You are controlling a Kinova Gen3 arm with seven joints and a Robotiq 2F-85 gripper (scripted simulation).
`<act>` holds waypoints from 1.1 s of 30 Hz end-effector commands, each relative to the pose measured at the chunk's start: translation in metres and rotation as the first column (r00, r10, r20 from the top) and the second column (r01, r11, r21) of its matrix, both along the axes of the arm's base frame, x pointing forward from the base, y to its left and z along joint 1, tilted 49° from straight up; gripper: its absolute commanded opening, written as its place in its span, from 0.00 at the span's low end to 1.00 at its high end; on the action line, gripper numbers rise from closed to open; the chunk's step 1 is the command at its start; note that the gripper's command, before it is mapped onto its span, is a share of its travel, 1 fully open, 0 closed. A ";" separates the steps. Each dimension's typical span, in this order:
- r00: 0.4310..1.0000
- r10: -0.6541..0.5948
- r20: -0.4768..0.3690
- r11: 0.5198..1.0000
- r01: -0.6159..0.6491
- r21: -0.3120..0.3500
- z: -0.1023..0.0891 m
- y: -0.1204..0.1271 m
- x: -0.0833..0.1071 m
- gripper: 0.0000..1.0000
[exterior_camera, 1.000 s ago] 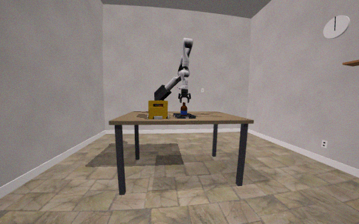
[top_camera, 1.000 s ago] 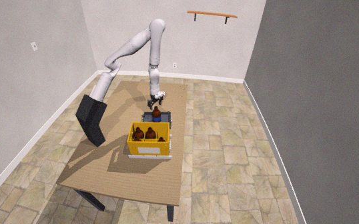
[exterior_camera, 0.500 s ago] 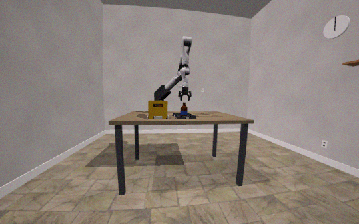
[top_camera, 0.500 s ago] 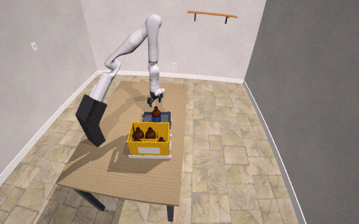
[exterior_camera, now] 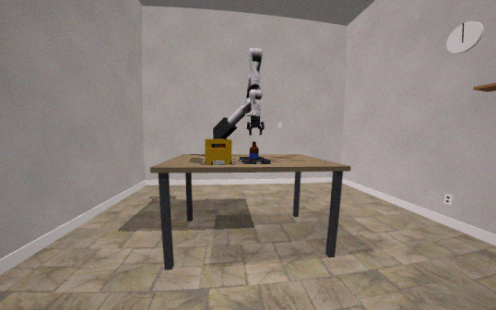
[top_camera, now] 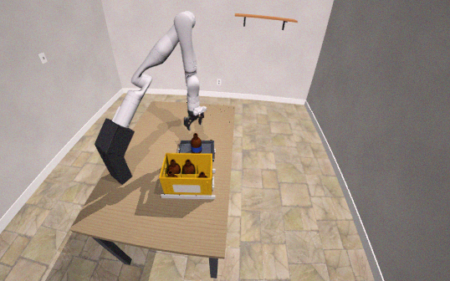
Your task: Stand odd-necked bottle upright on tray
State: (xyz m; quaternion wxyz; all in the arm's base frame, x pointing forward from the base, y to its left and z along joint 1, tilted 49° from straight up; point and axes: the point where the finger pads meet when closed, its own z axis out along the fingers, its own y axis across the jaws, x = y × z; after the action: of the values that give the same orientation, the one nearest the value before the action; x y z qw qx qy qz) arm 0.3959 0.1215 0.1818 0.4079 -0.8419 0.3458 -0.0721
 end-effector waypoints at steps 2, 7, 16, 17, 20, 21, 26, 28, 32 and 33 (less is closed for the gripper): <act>1.000 -0.014 0.000 1.000 0.014 -0.005 0.006 -0.015 -0.002 1.00; 1.000 -0.015 0.001 1.000 0.015 -0.005 0.009 -0.018 -0.004 1.00; 1.000 -0.014 0.000 1.000 0.014 -0.005 0.014 -0.023 -0.007 1.00; 1.000 -0.014 0.000 1.000 0.014 -0.005 0.014 -0.023 -0.007 1.00; 1.000 -0.014 0.000 1.000 0.014 -0.005 0.014 -0.023 -0.008 1.00; 1.000 -0.014 0.000 1.000 0.014 -0.005 0.014 -0.023 -0.008 1.00; 1.000 -0.014 0.000 1.000 0.014 -0.005 0.014 -0.023 -0.008 0.00; 1.000 -0.014 0.000 1.000 0.014 -0.005 0.014 -0.023 -0.008 0.00; 1.000 -0.014 0.000 1.000 0.014 -0.005 0.014 -0.023 -0.008 0.00; 1.000 -0.014 0.000 1.000 0.014 -0.005 0.014 -0.023 -0.008 0.00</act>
State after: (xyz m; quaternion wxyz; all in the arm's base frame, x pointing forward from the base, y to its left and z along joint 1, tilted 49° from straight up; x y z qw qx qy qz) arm 0.3878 0.0997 0.1955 0.4057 -0.8396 0.3533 -0.0753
